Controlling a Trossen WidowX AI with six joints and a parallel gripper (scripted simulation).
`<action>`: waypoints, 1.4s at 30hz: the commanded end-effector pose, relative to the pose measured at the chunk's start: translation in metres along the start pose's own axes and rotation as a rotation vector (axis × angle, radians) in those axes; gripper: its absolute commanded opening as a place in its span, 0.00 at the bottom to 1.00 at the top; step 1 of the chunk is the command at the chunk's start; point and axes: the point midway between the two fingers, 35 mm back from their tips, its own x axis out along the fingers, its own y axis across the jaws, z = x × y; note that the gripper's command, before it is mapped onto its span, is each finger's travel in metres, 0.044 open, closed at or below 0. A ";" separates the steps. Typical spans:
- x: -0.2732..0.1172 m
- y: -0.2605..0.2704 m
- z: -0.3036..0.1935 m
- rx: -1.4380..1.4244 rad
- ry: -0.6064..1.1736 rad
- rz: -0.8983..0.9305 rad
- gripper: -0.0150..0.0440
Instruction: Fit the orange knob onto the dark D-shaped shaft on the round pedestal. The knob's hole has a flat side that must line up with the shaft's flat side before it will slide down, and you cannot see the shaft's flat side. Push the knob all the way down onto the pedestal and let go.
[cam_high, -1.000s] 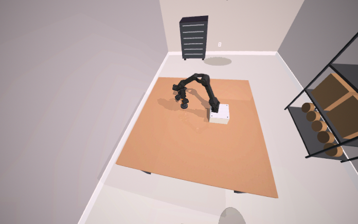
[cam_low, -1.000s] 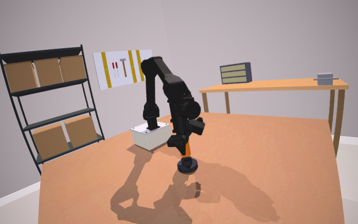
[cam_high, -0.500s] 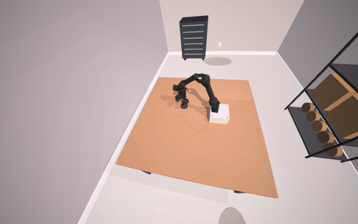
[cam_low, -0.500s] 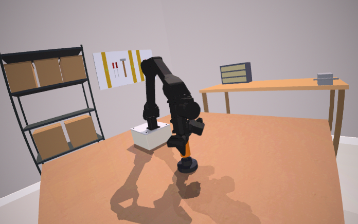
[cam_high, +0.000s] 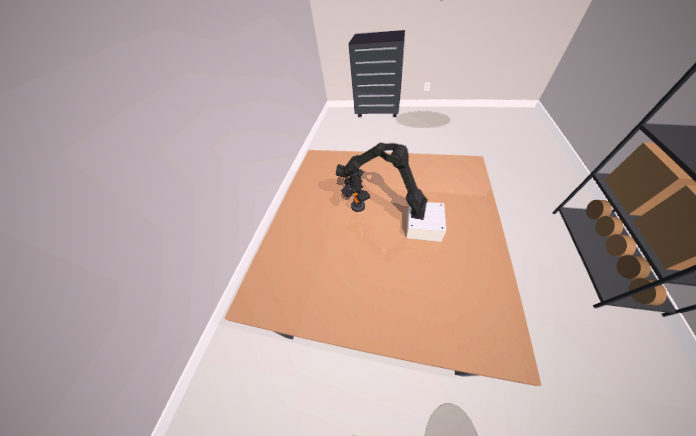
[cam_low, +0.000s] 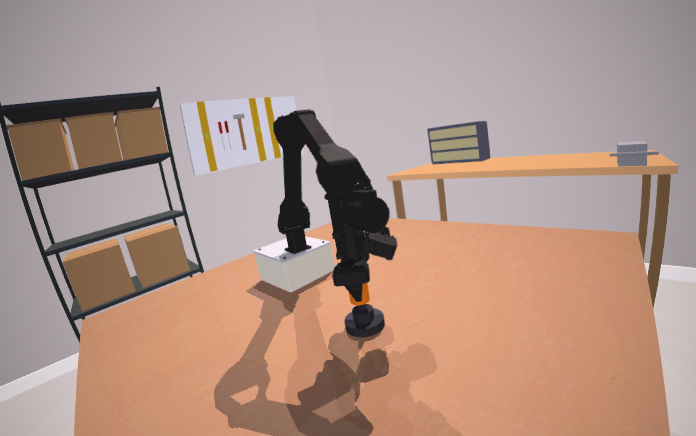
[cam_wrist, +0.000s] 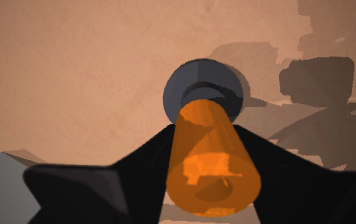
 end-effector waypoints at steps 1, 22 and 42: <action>-0.004 -0.003 0.002 -0.018 -0.007 -0.008 0.25; 0.003 -0.002 0.001 -0.018 -0.007 -0.008 0.25; -0.004 -0.003 0.002 -0.227 -0.006 -0.008 0.25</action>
